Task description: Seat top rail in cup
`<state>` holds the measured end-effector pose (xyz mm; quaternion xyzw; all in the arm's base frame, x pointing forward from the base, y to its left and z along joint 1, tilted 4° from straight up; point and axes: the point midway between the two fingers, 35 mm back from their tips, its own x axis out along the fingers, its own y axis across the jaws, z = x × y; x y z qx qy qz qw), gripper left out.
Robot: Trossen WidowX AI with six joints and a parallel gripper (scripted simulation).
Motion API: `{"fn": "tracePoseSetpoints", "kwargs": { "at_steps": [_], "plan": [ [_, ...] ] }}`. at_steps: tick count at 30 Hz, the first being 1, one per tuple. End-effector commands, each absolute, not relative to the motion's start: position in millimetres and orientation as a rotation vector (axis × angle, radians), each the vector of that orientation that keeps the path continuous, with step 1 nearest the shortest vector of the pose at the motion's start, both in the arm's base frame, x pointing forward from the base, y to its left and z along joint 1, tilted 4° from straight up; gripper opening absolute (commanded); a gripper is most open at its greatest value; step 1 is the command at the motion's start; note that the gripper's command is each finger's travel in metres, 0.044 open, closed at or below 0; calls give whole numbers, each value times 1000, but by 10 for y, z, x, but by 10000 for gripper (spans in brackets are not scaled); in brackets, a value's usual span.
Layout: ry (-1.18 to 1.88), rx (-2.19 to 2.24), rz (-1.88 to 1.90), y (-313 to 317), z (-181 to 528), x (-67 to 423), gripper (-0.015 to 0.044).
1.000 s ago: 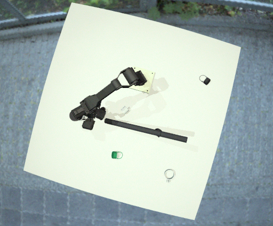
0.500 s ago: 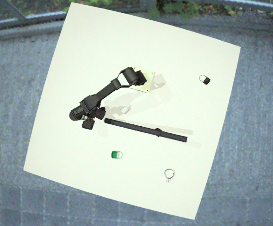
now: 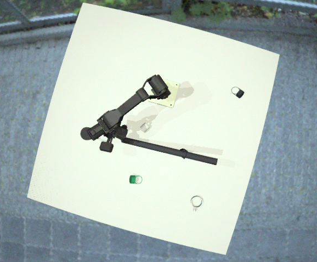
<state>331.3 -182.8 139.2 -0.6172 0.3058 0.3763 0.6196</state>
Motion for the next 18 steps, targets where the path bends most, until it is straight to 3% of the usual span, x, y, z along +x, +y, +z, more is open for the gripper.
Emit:
{"fn": "tracePoseSetpoints", "kwargs": {
  "at_steps": [1,5,18],
  "plan": [
    [709,-1416,866,-1751,1479,3294,440],
    [748,-1320,810,-1705,1515,3319,440],
    [1010,-399,252,-980,2120,3204,440]
  ]
}}
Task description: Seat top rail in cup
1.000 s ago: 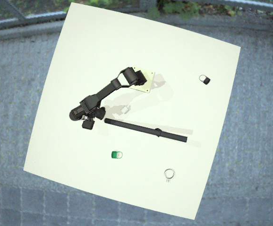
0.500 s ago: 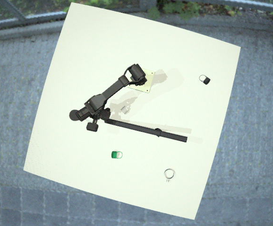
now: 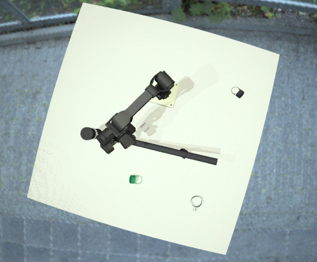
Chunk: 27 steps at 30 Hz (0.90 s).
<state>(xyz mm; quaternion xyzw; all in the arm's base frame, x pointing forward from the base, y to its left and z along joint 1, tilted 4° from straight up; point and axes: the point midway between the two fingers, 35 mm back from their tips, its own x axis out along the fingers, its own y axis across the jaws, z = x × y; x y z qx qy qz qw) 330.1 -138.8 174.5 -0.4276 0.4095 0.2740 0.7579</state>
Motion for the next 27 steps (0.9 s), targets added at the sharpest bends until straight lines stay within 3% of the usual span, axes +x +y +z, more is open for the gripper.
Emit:
{"fn": "tracePoseSetpoints", "kwargs": {
  "at_steps": [1,14,27],
  "plan": [
    [1017,-328,206,-928,2164,3183,440],
    [1018,131,-89,-615,2433,3006,440],
    [1018,137,-93,-612,2436,3004,440]
  ]
}}
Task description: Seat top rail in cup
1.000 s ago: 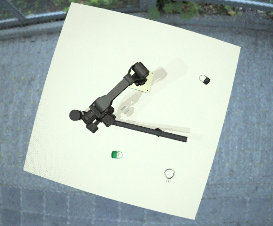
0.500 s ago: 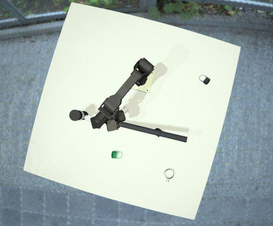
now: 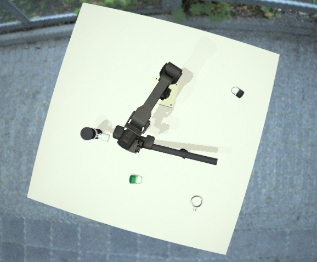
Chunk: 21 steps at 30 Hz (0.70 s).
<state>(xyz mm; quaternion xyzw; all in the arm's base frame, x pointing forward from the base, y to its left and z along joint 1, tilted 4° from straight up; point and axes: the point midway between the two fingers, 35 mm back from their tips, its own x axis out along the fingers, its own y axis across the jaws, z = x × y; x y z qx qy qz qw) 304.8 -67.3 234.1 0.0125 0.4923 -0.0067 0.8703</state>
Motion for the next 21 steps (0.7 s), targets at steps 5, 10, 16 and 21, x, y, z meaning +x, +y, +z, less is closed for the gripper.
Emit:
{"fn": "tracePoseSetpoints", "kwargs": {
  "at_steps": [5,10,16,21],
  "plan": [
    [1018,137,-93,-612,2436,3004,440],
    [1047,221,-135,-592,2378,3020,440],
    [1189,656,-420,-472,2060,3085,440],
    [1265,1015,-786,-350,1773,3106,440]
  ]
}}
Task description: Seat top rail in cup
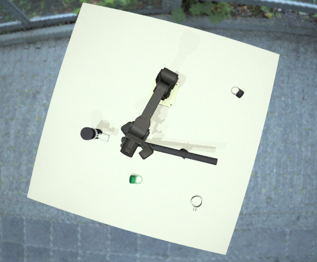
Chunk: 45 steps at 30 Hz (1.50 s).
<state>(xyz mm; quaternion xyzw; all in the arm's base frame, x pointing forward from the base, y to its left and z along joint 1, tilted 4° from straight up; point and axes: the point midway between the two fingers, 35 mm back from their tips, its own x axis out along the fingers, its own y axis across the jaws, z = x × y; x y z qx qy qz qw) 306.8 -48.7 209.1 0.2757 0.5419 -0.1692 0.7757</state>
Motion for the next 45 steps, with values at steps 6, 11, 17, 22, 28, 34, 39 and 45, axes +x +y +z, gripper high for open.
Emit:
{"fn": "tracePoseSetpoints", "kwargs": {
  "at_steps": [6,11,17,22,28,34,39,45],
  "plan": [
    [1264,1221,-1090,-263,1583,3101,440],
    [1264,1221,-1090,-263,1583,3101,440],
    [1264,1221,-1090,-263,1583,3101,440],
    [1264,1221,-1090,-263,1583,3101,440],
    [1264,1222,-1090,-247,1351,3115,440],
    [1264,1222,-1090,-239,1233,3114,440],
    [1264,1222,-1090,-230,1106,3119,440],
    [1264,1222,-1090,-227,1075,3121,440]
  ]
}}
